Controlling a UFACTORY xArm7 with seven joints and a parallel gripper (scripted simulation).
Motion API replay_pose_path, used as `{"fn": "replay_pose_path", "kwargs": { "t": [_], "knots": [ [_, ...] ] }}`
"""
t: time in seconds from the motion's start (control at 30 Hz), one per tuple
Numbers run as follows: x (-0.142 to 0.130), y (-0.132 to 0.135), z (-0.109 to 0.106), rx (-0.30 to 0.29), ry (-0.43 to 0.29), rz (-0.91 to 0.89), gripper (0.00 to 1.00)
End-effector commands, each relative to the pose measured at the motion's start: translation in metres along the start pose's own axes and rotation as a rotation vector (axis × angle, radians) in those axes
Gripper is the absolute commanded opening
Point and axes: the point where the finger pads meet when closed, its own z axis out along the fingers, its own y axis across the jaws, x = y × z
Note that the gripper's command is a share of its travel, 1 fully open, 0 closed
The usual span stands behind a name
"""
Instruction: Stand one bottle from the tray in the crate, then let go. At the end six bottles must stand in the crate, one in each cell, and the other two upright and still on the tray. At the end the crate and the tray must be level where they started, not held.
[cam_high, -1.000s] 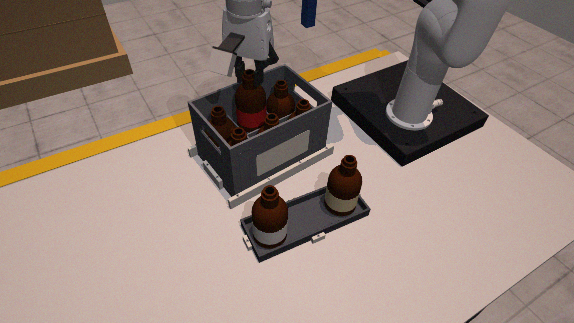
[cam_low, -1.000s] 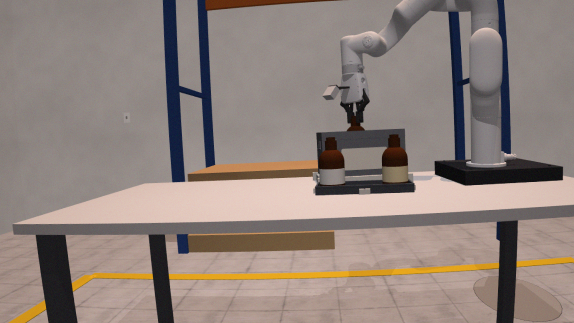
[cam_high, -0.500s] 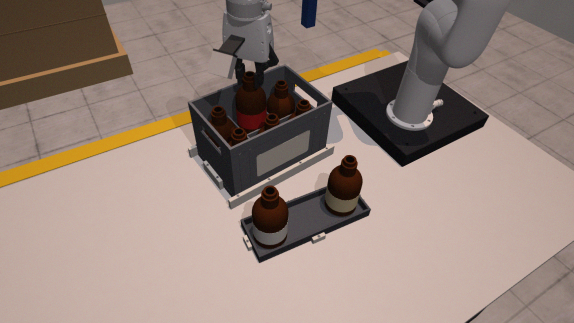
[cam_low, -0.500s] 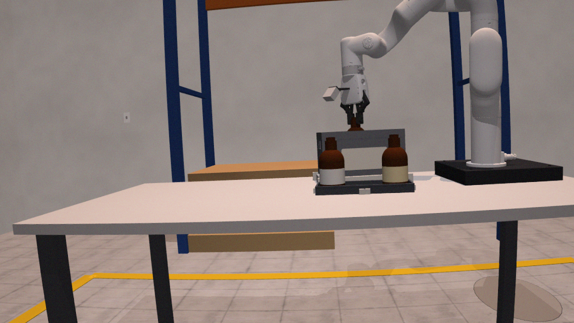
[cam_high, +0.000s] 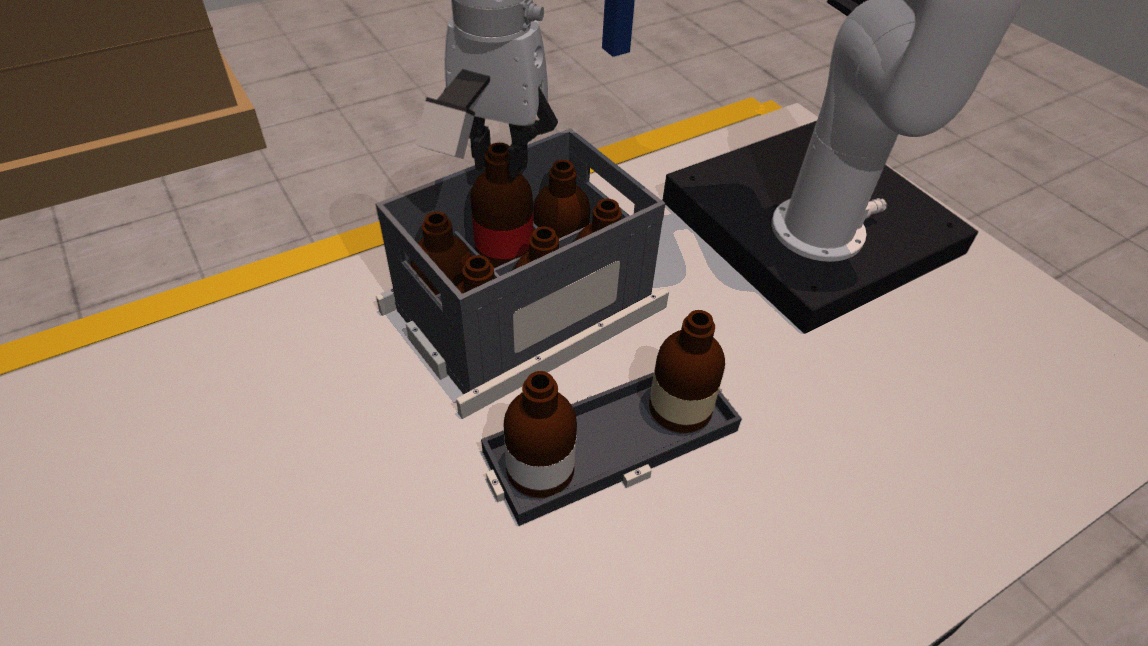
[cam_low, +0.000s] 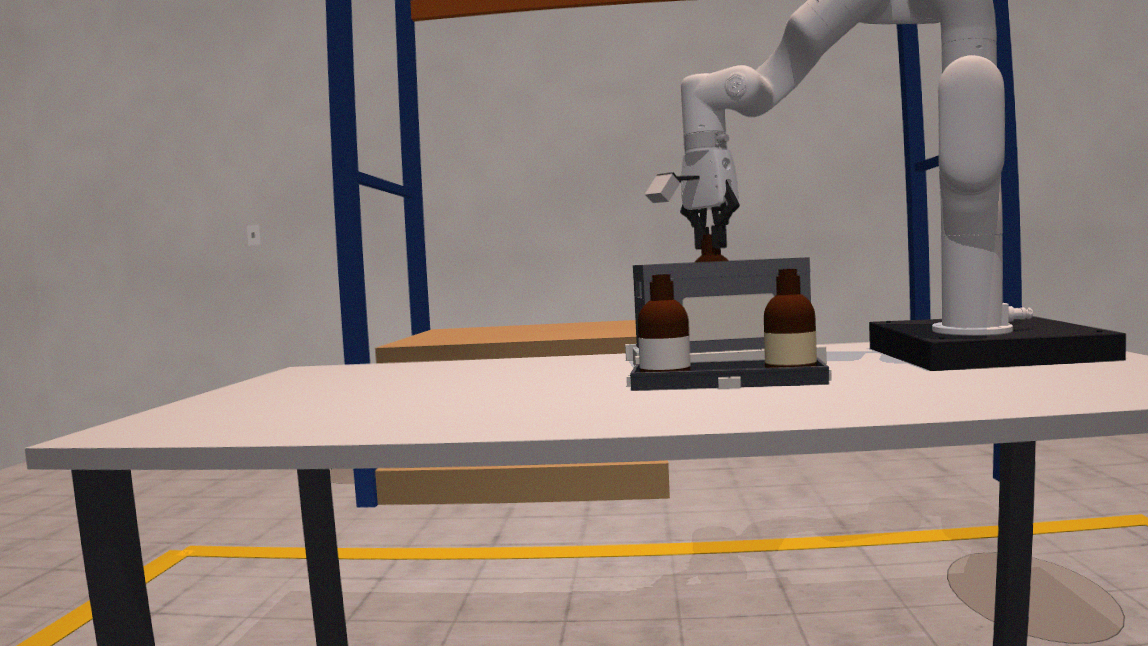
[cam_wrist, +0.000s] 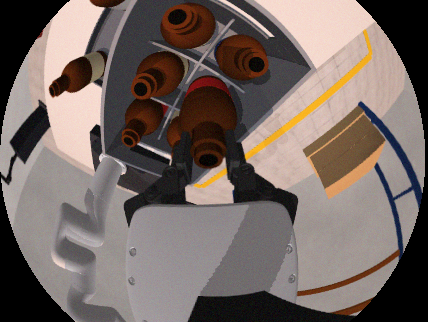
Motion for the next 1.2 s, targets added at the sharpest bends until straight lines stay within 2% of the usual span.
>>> {"fn": "replay_pose_path", "kwargs": {
  "t": [0.0, 0.67, 1.17],
  "knots": [
    [0.001, 0.001, -0.002, -0.004, 0.002, 0.000, 0.00],
    [0.001, 0.001, 0.008, -0.004, 0.002, 0.000, 0.00],
    [0.001, 0.001, 0.026, -0.004, 0.002, 0.000, 0.00]
  ]
}}
